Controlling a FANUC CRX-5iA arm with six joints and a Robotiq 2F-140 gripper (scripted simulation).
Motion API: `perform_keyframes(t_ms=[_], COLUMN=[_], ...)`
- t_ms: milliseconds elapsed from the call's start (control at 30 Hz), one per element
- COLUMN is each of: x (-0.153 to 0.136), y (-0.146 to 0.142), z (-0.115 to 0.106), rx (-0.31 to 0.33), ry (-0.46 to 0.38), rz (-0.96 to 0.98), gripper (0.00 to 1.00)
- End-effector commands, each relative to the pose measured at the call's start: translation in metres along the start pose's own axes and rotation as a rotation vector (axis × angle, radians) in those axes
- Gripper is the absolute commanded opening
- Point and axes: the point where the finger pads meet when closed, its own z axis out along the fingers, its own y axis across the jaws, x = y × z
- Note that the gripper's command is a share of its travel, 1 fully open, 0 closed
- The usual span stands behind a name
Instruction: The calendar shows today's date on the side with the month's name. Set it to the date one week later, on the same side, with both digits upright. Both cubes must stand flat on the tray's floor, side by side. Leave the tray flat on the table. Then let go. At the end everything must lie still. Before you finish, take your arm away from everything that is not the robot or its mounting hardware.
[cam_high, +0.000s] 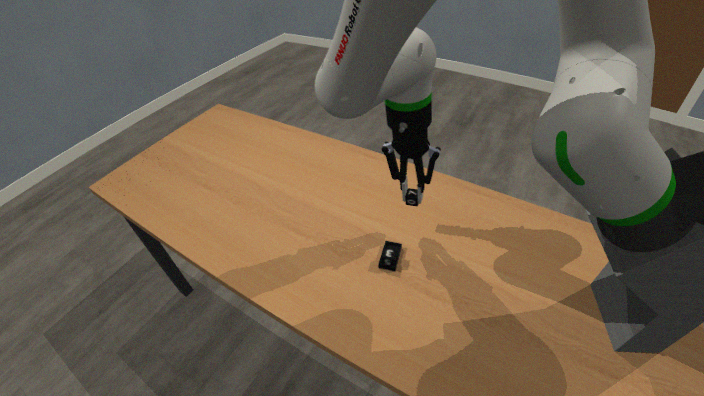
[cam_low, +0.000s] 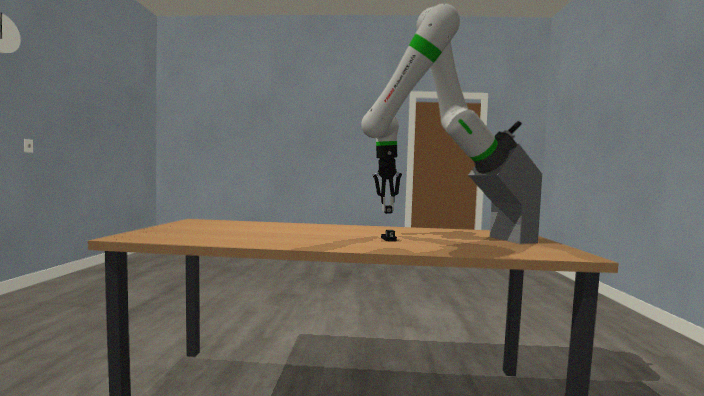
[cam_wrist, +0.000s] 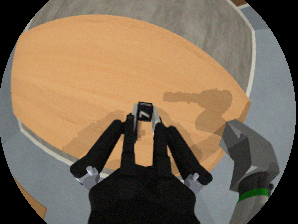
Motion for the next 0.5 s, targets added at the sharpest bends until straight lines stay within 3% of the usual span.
perform_keyframes(t_ms=[0,467], x=[0.003,0.019], y=[0.0,-0.005], z=[0.0,0.001], rx=[0.023,0.064], ry=[-0.072,-0.065], rz=[-0.099,-0.547], gripper=[0.17,0.17])
